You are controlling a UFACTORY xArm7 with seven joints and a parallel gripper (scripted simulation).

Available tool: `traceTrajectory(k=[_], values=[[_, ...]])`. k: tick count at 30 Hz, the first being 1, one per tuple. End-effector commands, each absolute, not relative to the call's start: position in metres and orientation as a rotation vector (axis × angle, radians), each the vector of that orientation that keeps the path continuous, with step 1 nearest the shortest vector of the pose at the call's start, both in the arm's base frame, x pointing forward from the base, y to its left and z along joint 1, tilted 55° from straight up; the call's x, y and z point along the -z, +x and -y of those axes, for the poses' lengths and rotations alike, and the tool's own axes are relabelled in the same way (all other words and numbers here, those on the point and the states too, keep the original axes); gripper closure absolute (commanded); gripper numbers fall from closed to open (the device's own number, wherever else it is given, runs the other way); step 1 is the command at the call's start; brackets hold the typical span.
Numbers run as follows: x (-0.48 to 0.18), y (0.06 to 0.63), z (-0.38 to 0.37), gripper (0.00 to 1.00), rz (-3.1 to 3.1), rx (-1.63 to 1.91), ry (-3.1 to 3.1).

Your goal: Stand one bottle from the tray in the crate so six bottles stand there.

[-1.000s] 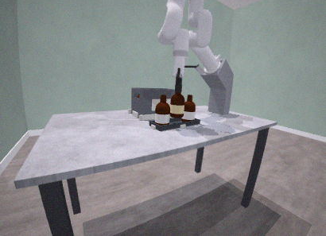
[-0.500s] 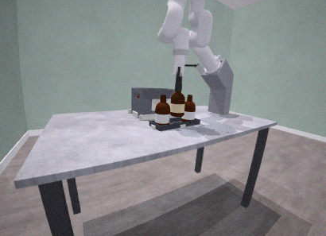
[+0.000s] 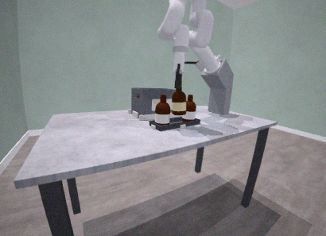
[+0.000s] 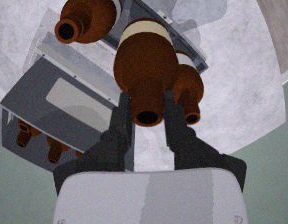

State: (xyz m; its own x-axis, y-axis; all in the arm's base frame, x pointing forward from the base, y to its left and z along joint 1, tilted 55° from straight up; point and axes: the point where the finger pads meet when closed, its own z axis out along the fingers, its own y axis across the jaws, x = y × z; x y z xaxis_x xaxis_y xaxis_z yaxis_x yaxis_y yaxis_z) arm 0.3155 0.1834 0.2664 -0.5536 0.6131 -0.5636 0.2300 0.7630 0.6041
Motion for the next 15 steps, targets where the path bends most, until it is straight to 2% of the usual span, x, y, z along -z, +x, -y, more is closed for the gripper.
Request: traceTrajectory(k=[1,15], values=[[-0.2682,0.3098,-0.1830,1.00,-2.150,-0.602,0.626],[-0.2749,0.3004,-0.1805,1.00,-2.150,-0.602,0.626]])
